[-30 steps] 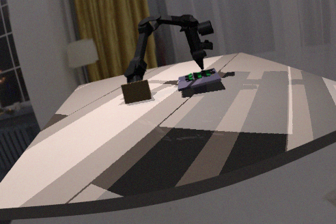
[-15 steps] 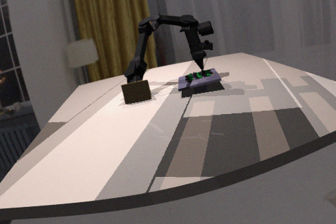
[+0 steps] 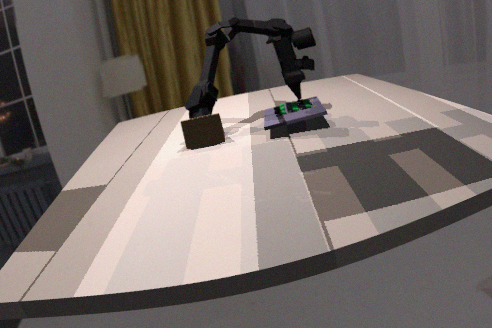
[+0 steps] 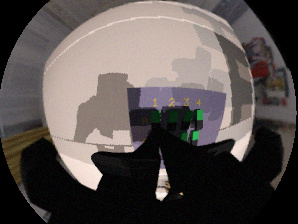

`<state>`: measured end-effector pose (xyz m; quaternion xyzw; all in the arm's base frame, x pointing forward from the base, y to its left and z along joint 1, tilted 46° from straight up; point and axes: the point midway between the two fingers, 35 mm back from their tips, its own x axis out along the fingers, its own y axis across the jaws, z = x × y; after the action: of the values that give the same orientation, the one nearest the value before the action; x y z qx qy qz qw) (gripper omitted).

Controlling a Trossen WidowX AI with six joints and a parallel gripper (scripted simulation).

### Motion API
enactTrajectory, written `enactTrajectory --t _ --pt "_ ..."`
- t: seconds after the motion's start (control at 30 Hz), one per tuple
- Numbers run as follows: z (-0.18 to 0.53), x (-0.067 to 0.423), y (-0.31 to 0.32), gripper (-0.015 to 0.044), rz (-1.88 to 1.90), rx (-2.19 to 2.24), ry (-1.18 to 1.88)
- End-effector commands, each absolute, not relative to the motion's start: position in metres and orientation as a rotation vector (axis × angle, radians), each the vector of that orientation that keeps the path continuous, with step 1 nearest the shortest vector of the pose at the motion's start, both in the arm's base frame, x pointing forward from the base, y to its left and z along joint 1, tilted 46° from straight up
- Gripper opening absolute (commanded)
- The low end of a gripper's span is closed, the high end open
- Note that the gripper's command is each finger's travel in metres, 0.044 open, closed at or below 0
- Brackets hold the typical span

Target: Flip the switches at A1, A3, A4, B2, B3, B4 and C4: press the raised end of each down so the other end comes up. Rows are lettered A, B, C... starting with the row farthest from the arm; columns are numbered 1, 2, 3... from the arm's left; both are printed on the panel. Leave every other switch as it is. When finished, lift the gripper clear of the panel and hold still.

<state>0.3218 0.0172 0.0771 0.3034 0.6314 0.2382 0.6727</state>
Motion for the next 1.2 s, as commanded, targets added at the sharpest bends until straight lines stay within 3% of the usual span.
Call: enactTrajectory --t 0.0,1.17 --pt "0.0761 0.321 0.0194 0.0 0.538 0.692 1.425" --pt "0.0729 0.3213 0.0227 0.0 0.538 0.693 1.425"
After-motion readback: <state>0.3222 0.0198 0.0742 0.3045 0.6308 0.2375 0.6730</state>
